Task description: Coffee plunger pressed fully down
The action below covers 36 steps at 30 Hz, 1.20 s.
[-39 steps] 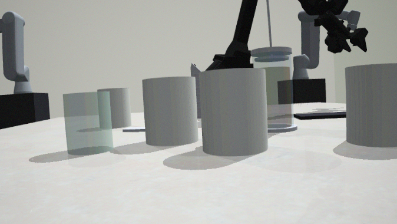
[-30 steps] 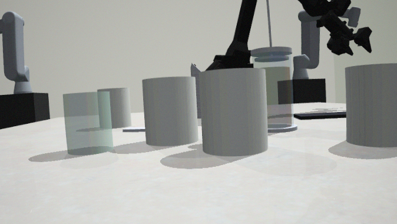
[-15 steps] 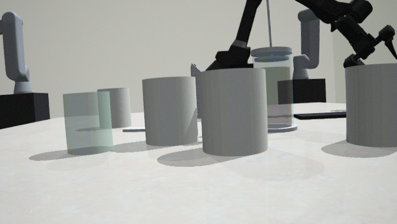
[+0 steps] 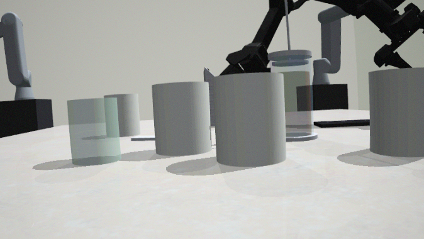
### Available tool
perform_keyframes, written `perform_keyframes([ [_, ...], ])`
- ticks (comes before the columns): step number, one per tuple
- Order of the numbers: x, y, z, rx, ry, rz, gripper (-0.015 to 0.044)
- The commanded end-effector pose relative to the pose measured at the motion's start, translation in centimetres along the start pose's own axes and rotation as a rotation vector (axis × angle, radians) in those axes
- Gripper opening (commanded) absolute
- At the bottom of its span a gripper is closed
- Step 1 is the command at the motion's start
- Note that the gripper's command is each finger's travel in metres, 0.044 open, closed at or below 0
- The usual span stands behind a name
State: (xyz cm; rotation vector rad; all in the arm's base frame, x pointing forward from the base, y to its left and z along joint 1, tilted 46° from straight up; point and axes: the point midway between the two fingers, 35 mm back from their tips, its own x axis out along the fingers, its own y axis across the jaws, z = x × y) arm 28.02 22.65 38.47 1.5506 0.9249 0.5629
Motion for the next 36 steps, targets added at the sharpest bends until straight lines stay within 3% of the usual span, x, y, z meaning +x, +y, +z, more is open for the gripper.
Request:
perform_keyframes([
  [1,-1.0,-1.3,5.2,-0.149,-0.072,-0.045,0.0440],
  [12,-8.5,-5.0,18.0,-0.464,-0.258,-0.165,0.0440],
  [21,-18.5,-8.6,25.2,-0.656,-0.403,-0.248,0.0440],
  [23,-20.8,-9.6,26.2,-0.692,-0.428,-0.261,0.0440],
  [31,-22.1,-10.1,26.8,-0.701,-0.453,-0.274,0.0440],
  [36,-26.3,-12.2,27.6,-0.752,-0.489,-0.267,0.0440],
])
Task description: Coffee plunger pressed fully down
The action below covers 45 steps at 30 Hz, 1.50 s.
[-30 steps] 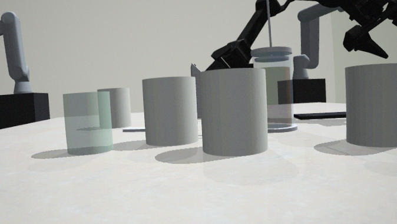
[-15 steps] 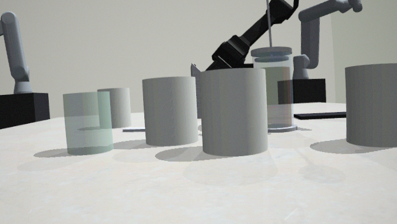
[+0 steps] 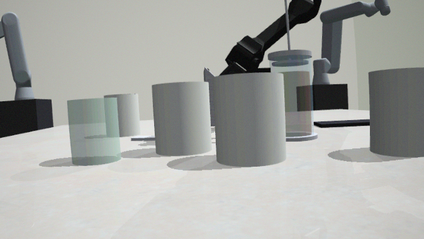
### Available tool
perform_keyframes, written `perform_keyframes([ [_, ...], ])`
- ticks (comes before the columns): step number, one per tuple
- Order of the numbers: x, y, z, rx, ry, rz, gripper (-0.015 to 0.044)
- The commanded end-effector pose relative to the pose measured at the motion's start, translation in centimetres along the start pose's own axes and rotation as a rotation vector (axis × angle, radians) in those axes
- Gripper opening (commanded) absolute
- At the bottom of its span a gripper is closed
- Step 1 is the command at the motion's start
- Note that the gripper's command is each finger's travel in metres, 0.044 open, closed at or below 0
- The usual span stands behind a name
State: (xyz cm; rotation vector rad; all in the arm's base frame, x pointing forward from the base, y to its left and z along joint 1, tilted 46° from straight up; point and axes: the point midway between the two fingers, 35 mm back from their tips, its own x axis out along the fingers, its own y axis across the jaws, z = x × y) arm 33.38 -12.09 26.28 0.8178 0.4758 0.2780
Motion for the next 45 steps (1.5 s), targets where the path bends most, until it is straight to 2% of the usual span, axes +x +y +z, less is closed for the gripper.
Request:
perform_keyframes([
  [1,-3.1,-3.7,0.1,-0.031,-0.049,-0.001,0.0440],
  [6,-7.0,-6.7,0.0,-0.087,-0.132,0.010,0.0440],
  [17,-3.4,-7.1,-4.7,-0.088,-0.133,0.011,0.0440],
  [45,0.3,-7.0,-4.2,-0.089,-0.133,0.010,0.0440],
])
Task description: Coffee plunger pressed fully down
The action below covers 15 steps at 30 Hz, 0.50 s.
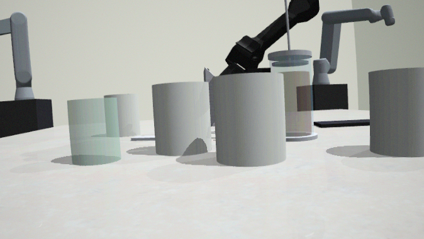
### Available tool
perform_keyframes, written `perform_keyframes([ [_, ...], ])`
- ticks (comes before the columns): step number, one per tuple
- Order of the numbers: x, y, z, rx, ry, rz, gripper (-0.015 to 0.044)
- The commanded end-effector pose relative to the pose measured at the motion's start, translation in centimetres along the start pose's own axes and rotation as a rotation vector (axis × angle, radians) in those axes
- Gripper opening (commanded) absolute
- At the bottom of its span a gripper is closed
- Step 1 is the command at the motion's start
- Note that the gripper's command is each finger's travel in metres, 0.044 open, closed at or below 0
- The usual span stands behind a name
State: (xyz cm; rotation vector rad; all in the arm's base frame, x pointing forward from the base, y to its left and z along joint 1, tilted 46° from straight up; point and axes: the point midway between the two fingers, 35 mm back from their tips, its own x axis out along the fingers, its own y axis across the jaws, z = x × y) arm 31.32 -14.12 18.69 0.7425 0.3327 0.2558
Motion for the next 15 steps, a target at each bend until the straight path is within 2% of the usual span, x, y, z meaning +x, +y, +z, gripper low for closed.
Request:
perform_keyframes([
  [1,0.79,-0.05,-0.05,0.005,-0.003,-0.003,0.0440],
  [5,1.04,-0.01,-0.06,0.005,-0.005,-0.002,0.0440],
  [15,1.04,-0.01,-0.06,0.005,-0.005,-0.002,0.0177],
])
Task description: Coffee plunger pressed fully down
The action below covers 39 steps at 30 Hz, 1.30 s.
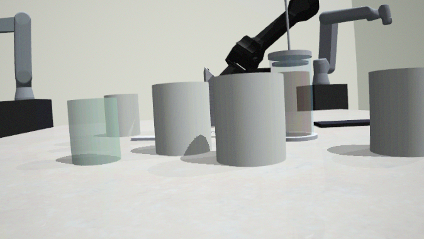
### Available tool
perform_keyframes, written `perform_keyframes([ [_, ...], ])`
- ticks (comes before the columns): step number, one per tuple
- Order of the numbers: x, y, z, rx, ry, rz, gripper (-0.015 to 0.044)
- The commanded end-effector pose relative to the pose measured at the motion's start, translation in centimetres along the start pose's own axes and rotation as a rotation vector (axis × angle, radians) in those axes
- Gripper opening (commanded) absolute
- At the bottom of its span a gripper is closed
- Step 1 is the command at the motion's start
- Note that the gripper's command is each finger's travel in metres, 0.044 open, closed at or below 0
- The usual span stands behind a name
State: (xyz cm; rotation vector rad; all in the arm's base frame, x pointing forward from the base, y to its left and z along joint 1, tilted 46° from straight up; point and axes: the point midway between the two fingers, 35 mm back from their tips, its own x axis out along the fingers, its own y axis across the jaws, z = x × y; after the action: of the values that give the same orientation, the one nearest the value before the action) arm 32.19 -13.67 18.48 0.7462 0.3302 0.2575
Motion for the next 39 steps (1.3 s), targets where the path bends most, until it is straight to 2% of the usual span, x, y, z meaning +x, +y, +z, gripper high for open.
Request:
perform_keyframes([
  [1,0.0,-0.1,0.0,0.002,-0.003,-0.005,0.0151],
  [2,0.0,-0.1,0.0,0.002,-0.003,-0.005,0.0125],
  [3,0.0,-0.1,0.0,0.002,-0.003,-0.005,0.0123],
  [39,2.6,-0.7,-3.0,0.000,0.004,-0.010,0.0123],
])
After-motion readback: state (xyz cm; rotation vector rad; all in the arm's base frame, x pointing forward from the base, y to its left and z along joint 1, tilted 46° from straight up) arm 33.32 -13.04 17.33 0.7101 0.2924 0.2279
